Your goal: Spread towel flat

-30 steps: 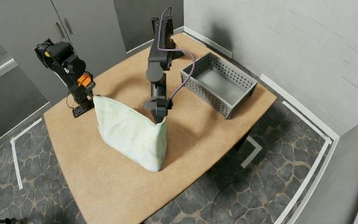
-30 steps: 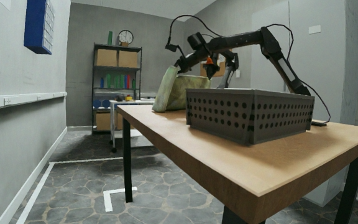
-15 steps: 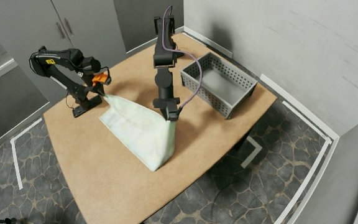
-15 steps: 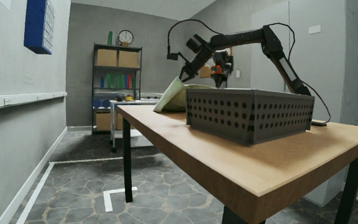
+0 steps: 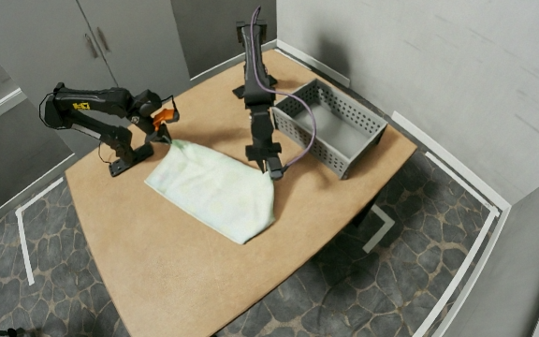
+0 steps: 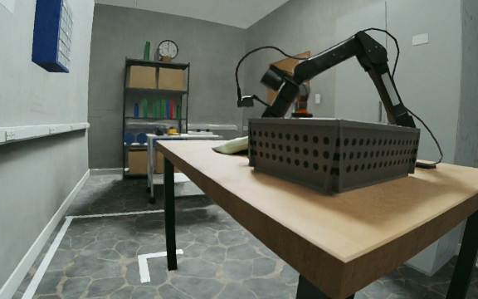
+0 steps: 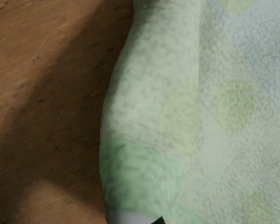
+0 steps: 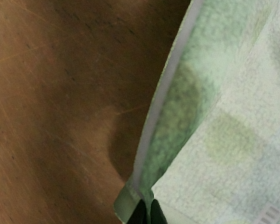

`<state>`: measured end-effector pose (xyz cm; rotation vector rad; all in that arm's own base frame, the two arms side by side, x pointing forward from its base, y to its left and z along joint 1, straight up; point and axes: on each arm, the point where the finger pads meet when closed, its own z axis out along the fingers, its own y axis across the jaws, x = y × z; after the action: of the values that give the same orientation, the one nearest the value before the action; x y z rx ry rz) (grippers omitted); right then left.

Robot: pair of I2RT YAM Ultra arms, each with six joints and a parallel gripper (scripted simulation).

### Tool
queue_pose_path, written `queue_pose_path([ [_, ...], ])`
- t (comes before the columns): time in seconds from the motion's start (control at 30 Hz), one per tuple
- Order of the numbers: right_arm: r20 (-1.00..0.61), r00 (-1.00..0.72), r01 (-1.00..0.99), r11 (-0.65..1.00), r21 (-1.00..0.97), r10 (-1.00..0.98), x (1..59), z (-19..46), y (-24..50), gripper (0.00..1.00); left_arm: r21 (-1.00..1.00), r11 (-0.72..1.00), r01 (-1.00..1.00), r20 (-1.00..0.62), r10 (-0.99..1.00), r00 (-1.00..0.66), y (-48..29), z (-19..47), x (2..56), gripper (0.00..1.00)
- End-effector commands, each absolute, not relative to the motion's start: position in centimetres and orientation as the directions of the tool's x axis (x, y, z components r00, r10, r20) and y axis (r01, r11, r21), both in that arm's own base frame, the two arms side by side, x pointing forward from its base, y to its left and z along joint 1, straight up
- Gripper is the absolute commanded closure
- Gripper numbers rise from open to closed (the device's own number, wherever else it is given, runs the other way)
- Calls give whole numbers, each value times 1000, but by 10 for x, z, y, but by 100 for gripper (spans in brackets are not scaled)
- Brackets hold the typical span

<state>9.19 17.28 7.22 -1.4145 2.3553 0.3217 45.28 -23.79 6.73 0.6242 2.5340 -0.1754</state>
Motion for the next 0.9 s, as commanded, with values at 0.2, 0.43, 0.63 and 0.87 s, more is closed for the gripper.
queue_pose_path([
  [0.2,-559,-278,-941,337,-3,-781,79,31,223,100,4,910,416,-594,336,-731,-203,46,445,100],
  [0.43,-560,-253,-953,304,3,-789,73,22,230,100,4,914,406,-594,329,-734,-196,38,441,100],
  [0.63,-561,-229,-962,274,4,-796,67,13,239,100,4,919,395,-588,321,-742,-187,24,435,100],
  [0.87,-595,-207,-967,255,3,-777,68,26,258,100,4,922,388,-572,320,-755,-180,22,427,100],
])
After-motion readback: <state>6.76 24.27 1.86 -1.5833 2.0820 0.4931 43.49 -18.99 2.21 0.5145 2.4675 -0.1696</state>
